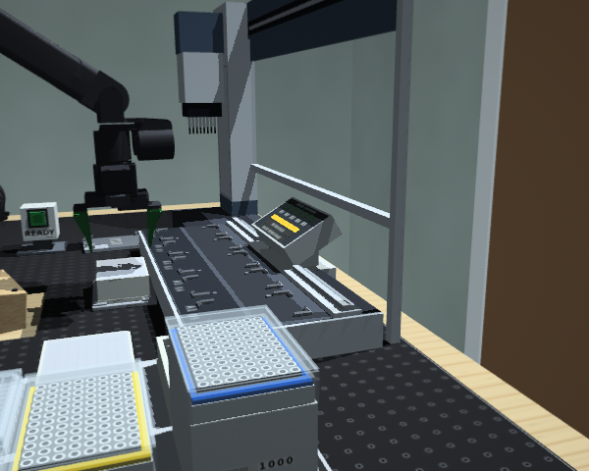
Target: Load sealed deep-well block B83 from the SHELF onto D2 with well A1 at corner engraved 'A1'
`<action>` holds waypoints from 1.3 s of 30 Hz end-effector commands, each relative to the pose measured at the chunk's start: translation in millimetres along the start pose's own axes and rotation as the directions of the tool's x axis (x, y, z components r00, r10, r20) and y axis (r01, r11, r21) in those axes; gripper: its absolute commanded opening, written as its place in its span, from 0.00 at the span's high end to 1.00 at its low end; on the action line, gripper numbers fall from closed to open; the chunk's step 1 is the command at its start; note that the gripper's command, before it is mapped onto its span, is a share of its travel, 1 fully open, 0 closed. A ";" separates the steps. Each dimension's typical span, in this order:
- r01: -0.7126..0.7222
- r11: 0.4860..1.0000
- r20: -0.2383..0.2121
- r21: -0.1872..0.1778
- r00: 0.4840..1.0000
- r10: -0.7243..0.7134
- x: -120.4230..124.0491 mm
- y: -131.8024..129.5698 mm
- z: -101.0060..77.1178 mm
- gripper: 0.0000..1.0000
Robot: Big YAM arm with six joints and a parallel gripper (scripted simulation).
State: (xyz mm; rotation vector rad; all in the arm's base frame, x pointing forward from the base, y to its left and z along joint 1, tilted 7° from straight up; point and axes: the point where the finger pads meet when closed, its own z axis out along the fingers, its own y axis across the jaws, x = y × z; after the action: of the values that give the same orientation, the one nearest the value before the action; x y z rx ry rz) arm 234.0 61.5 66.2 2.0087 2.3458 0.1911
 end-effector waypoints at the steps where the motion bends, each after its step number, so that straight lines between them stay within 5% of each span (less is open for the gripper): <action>1: -0.001 1.000 0.003 -0.004 1.000 0.001 2.5 2.1 6.5 0.00; 33: -0.002 1.000 0.003 -0.002 1.000 0.002 2.2 0.9 53.7 0.00; 39: 0.000 1.000 0.001 -0.027 1.000 0.000 1.2 12.0 45.3 0.00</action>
State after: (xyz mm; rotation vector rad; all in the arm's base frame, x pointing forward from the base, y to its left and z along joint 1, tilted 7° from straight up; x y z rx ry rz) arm 237.2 64.0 13.9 2.0129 2.3512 0.1787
